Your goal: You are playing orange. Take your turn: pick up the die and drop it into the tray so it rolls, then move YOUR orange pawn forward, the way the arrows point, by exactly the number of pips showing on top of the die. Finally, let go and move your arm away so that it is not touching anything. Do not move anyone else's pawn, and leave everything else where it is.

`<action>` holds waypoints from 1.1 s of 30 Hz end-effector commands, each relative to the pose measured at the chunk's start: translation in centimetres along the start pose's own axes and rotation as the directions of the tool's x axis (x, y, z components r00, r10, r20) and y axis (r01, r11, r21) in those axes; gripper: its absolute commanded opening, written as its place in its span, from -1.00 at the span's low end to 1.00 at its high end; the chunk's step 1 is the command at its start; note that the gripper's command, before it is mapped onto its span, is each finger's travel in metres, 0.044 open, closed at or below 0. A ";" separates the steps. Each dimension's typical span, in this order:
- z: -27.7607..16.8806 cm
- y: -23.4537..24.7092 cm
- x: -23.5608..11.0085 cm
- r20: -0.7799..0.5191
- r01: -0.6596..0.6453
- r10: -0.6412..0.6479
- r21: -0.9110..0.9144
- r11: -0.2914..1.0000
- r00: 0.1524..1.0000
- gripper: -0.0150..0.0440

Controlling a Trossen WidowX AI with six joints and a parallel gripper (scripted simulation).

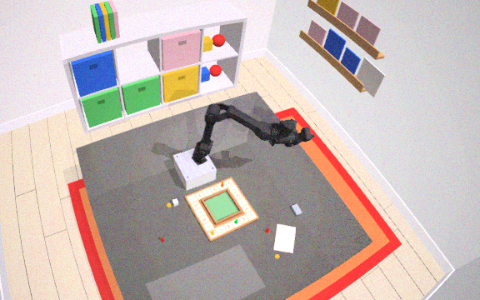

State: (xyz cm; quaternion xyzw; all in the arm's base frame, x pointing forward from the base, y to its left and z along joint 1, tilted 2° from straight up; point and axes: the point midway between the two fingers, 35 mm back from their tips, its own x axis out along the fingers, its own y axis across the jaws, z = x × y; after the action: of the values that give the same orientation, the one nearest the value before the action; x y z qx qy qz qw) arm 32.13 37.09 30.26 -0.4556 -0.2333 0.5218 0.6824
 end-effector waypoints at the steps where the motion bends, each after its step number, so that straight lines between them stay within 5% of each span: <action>1: -5.9 -0.1 -2.1 -0.152 0.006 0.005 0.074 0.997 0.988 0.44; 9: -18.1 1.1 -9.8 -0.468 0.081 0.050 0.255 0.964 0.882 0.44; 18: -28.2 4.8 -21.8 -0.730 0.261 0.165 0.432 0.864 0.663 0.44; 33: -33.0 16.9 -43.4 -0.830 0.700 0.496 0.513 0.497 0.256 0.44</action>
State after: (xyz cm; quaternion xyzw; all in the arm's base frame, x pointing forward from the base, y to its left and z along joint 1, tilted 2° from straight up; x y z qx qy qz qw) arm 37.40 -12.21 8.22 -0.2814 0.4449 0.1406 0.8385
